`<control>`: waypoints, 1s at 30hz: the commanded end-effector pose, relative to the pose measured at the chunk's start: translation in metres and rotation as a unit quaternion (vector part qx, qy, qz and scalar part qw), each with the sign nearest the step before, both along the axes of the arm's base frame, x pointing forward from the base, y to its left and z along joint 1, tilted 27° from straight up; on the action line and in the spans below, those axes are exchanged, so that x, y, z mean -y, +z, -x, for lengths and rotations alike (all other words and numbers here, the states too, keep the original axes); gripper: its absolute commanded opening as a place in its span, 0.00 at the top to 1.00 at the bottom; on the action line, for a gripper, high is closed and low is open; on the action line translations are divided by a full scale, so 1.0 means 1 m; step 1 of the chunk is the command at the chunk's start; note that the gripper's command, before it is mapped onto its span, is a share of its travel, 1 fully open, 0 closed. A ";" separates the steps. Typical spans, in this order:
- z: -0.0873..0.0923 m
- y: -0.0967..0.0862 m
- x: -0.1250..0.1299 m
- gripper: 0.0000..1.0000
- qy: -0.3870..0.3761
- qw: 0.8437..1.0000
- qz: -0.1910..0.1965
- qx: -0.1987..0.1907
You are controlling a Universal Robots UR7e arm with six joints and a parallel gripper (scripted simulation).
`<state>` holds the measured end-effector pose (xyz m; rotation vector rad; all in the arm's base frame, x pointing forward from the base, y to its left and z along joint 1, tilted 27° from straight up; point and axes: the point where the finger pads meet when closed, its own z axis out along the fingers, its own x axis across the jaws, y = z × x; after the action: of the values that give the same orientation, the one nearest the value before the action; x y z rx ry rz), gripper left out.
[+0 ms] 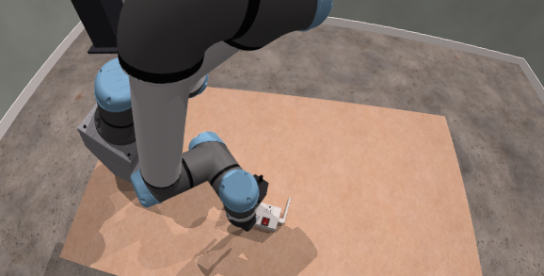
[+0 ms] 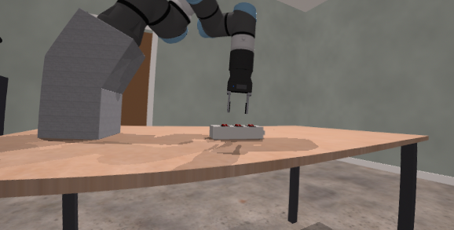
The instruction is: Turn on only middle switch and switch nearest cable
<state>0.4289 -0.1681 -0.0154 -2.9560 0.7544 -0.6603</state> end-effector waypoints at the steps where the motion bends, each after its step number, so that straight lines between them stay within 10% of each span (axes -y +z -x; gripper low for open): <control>1: 0.000 0.000 0.000 0.00 0.000 1.000 0.000 0.000; 10: -0.001 0.016 -0.012 0.00 0.040 0.999 0.022 -0.001; 20: 0.003 0.071 -0.064 0.00 0.192 0.976 0.106 -0.003; 30: 0.004 0.077 -0.070 0.00 0.208 0.971 0.116 -0.003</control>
<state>0.4255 -0.0998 0.0589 -3.1660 0.0596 -0.7501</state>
